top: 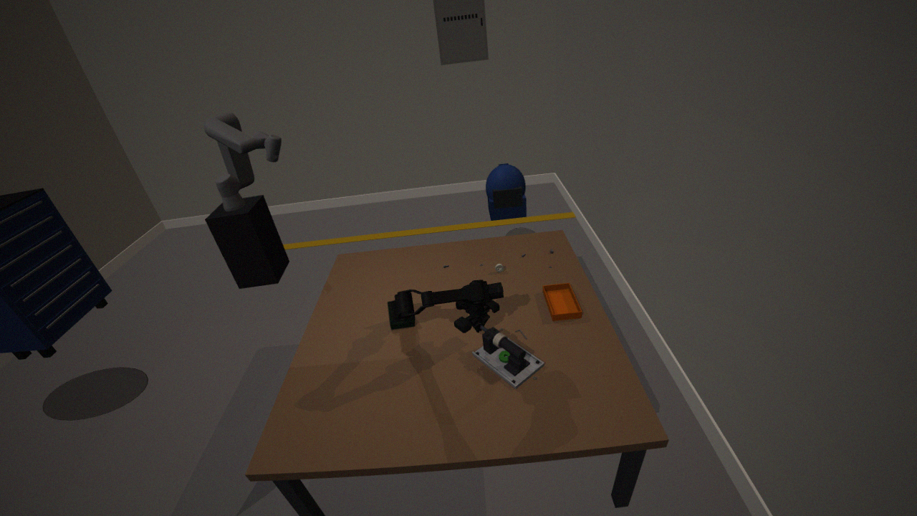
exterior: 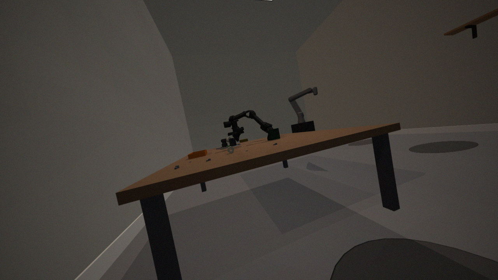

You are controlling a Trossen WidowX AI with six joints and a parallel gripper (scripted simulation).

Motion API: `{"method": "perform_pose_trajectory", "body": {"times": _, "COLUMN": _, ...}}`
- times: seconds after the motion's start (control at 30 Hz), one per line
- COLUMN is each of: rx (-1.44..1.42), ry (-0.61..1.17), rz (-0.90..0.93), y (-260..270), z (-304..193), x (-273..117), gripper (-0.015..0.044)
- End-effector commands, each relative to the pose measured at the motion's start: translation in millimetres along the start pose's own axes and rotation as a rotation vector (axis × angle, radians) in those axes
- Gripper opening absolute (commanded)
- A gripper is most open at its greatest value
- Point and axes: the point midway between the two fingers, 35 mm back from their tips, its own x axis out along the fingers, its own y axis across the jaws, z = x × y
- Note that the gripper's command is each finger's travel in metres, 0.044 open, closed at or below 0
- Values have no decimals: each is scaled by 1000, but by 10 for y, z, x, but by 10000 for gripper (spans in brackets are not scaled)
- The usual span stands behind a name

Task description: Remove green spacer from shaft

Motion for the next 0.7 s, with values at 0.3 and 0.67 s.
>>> {"method": "perform_pose_trajectory", "body": {"times": 0.3, "rx": 1, "ry": 7, "rz": 3, "y": 10, "z": -62, "x": -7, "gripper": 0}}
{"method": "perform_pose_trajectory", "body": {"times": 0.67, "rx": 1, "ry": 7, "rz": 3, "y": 10, "z": -95, "x": -8, "gripper": 0}}
